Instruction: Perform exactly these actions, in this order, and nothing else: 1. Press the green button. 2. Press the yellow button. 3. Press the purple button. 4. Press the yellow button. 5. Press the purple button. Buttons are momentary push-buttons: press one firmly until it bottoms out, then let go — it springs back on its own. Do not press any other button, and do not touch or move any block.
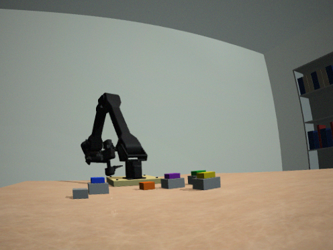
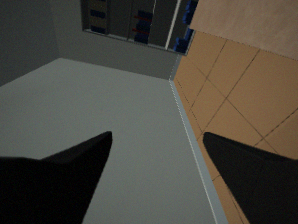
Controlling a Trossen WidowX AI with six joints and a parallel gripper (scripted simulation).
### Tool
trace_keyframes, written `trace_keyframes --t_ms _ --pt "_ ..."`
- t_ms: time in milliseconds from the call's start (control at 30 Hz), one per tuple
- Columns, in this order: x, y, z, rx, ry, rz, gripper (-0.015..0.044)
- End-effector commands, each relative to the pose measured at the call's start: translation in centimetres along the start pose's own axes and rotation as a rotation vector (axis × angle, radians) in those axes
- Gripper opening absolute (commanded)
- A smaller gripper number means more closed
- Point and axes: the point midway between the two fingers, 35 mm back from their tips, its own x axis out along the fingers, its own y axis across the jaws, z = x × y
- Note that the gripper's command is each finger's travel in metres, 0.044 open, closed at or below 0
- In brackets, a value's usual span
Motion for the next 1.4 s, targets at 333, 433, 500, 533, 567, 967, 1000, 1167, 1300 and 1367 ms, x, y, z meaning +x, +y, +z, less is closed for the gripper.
trace_keyframes --t_ms 333,433,500,533,567,967,1000,1167,1300,1367 --pt "-18.3 0.2 -3.7 -0.312 0.585 -0.004 0.0400" --pt "-24.9 -0.1 -2.9 -0.433 0.770 0.036 0.0400" --pt "-29.2 -0.4 -1.8 -0.516 0.891 0.071 0.0400" --pt "-31.2 -0.6 -1.1 -0.557 0.950 0.091 0.0400" --pt "-33.2 -0.8 -0.2 -0.598 1.009 0.113 0.0400" --pt "-51.4 -4.3 17.5 -1.096 1.662 0.525 0.0400" --pt "-52.2 -4.6 19.5 -1.136 1.710 0.573 0.0400" --pt "-54.7 -6.3 29.7 -1.331 1.933 0.843 0.0400" --pt "-54.5 -7.5 37.9 -1.475 2.083 1.101 0.0400" --pt "-53.6 -8.0 41.8 -1.541 2.146 1.245 0.0400"
